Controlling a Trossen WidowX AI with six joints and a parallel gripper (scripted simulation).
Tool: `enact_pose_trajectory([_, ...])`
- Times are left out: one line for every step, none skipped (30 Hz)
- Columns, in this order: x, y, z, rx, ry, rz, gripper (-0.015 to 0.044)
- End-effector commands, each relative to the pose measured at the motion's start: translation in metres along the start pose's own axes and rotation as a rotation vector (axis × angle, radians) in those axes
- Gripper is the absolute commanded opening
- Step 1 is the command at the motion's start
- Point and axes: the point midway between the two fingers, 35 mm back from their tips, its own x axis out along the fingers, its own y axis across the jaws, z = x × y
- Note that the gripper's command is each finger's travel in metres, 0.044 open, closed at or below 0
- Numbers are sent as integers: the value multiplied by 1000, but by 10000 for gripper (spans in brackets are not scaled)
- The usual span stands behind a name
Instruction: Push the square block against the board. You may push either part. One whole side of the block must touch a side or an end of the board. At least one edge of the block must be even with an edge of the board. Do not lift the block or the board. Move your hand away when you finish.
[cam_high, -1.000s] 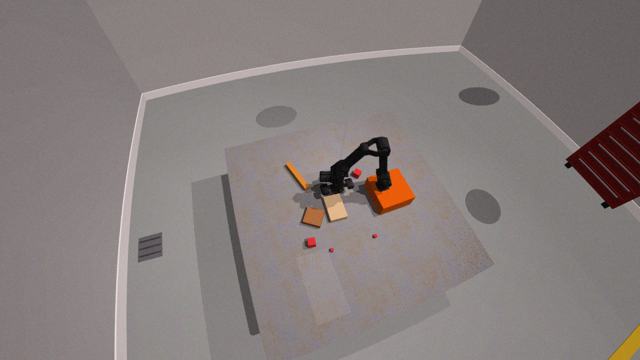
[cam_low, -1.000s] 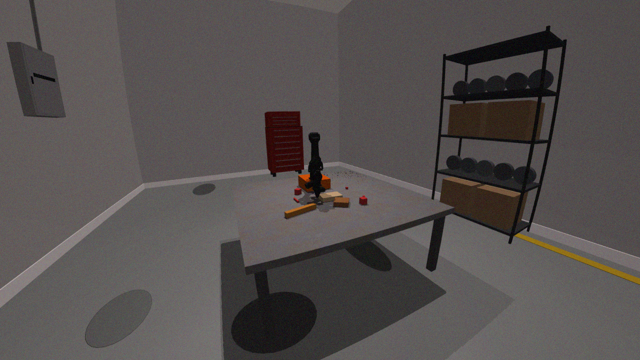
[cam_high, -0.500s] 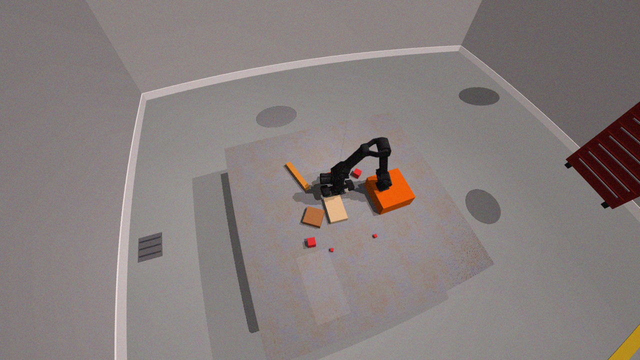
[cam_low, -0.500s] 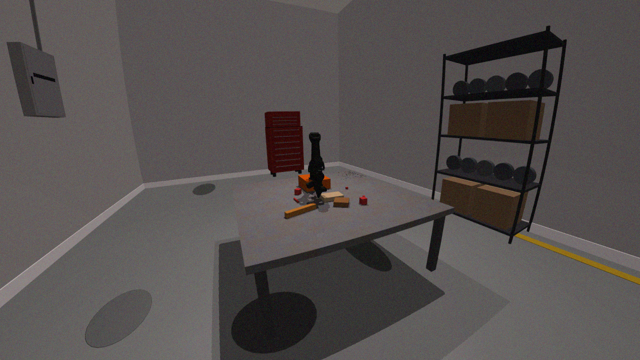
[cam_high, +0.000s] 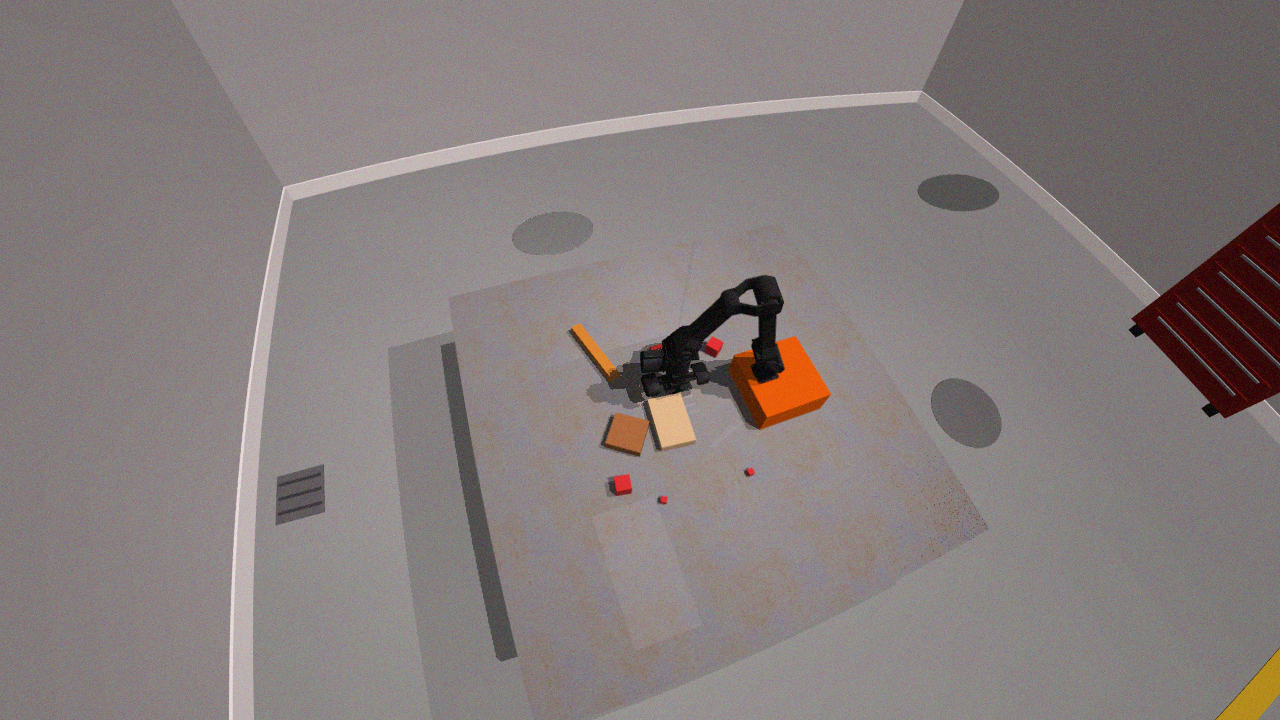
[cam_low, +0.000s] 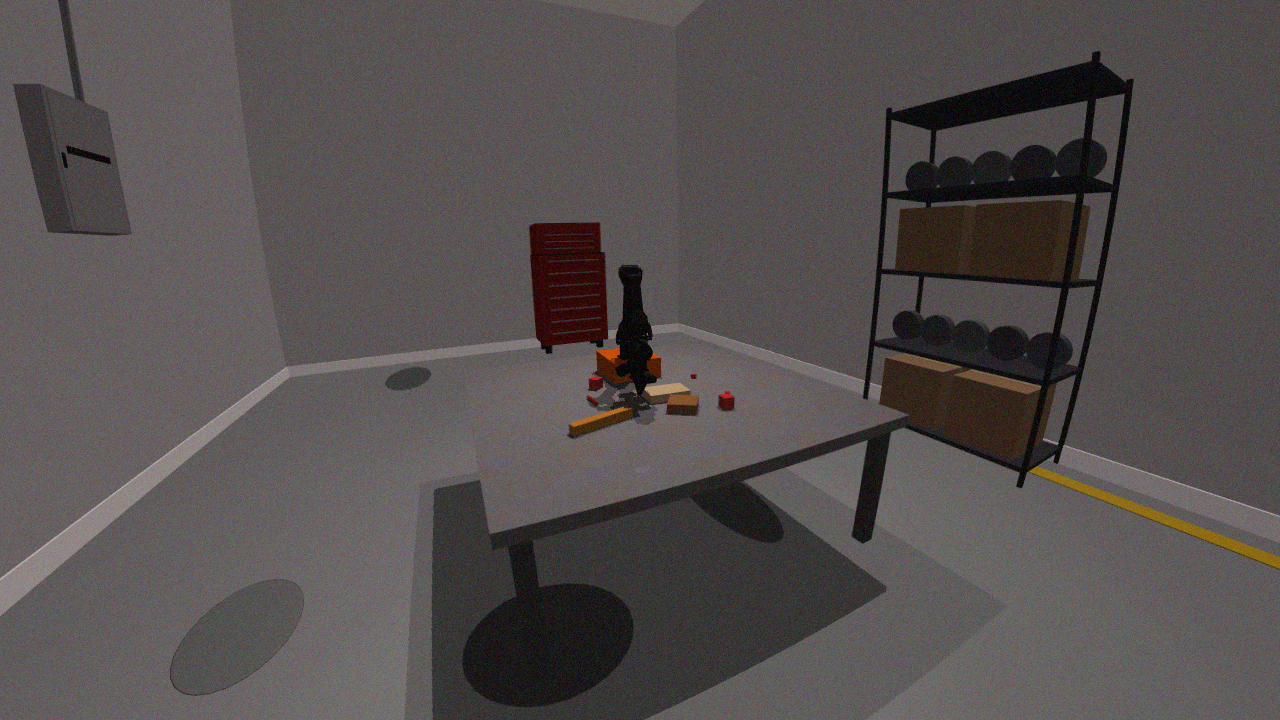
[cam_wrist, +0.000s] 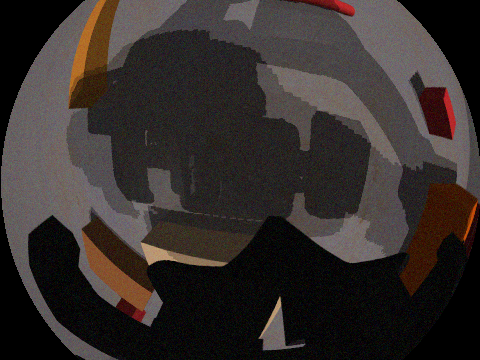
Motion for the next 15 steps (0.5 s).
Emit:
enact_pose_trajectory([0, 0, -6, -3, 8, 0, 0])
enact_pose_trajectory([0, 0, -6, -3, 8, 0, 0])
enact_pose_trajectory([0, 0, -7, -3, 8, 0, 0])
enact_pose_trajectory([0, 0, -8, -3, 8, 0, 0])
enact_pose_trajectory([0, 1, -8, -3, 8, 0, 0])
enact_pose_trajectory([0, 1, -9, -3, 8, 0, 0])
enact_pose_trajectory([0, 1, -10, -3, 8, 0, 0])
enact_pose_trajectory([0, 1, -10, -3, 8, 0, 0])
enact_pose_trajectory([0, 1, -11, -3, 8, 0, 0])
enact_pose_trajectory([0, 1, -12, -3, 8, 0, 0])
enact_pose_trajectory([0, 1, -13, -3, 8, 0, 0])
enact_pose_trajectory([0, 1, -13, -3, 8, 0, 0])
enact_pose_trajectory([0, 1, -14, -3, 8, 0, 0])
enact_pose_trajectory([0, 1, -15, -3, 8, 0, 0])
enact_pose_trajectory([0, 1, -15, -3, 8, 0, 0])
